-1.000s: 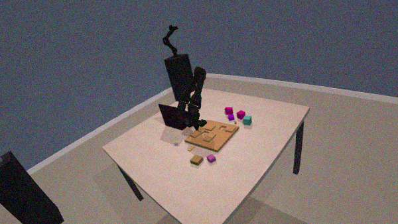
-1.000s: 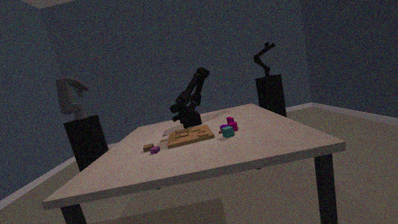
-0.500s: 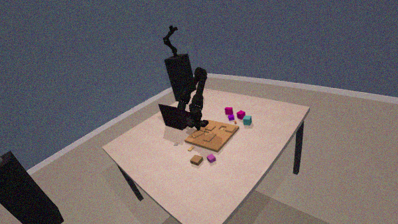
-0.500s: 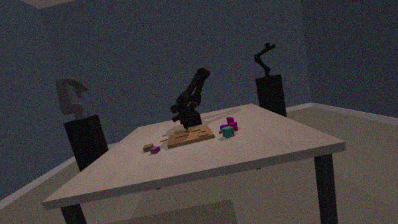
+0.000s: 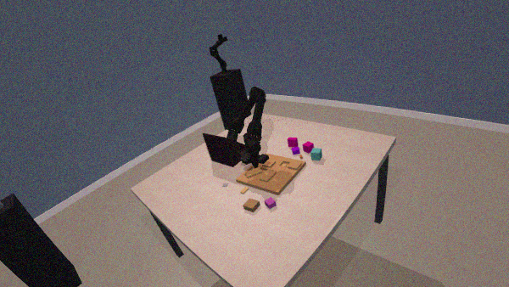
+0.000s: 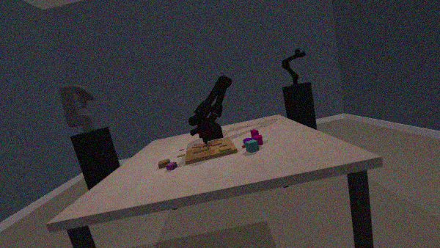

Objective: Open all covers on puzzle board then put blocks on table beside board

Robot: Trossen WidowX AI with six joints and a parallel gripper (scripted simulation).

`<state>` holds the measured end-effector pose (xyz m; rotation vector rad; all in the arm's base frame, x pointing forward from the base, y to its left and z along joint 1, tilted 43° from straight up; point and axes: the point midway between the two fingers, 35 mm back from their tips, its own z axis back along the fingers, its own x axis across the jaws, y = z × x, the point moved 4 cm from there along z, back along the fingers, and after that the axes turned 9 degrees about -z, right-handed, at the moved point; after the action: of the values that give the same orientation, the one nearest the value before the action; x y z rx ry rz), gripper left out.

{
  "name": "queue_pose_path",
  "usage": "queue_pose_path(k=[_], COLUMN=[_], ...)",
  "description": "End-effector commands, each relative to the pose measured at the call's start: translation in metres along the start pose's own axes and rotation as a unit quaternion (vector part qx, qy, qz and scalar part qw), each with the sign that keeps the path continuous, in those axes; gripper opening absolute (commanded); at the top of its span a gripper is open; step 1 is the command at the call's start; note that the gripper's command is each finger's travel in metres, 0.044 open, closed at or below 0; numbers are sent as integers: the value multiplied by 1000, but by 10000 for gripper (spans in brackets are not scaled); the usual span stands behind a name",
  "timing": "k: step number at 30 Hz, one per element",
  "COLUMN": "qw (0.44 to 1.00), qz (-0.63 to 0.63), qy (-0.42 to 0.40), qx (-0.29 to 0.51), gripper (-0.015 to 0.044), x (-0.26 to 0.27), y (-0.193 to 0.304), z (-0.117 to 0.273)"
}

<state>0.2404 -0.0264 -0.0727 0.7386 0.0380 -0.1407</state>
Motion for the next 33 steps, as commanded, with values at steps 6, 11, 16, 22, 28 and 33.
queue_pose_path(k=[6, 11, 16, 22, 28, 33], qw=[1000, 1000, 1000, 1000, 1000, 1000], qz=[-1, 0, 0, 0, 0, 0], qy=[-3, -3, -3, -3, -3, -3], qx=[1, 1, 1, 1, 1, 1], gripper=[0, 0, 0, 0, 0, 0], x=[13, 16, 22, 30, 35, 40], y=[0, -1, -3, -6, -7, -10], z=[1, 1, 1, 1, 1, 1])
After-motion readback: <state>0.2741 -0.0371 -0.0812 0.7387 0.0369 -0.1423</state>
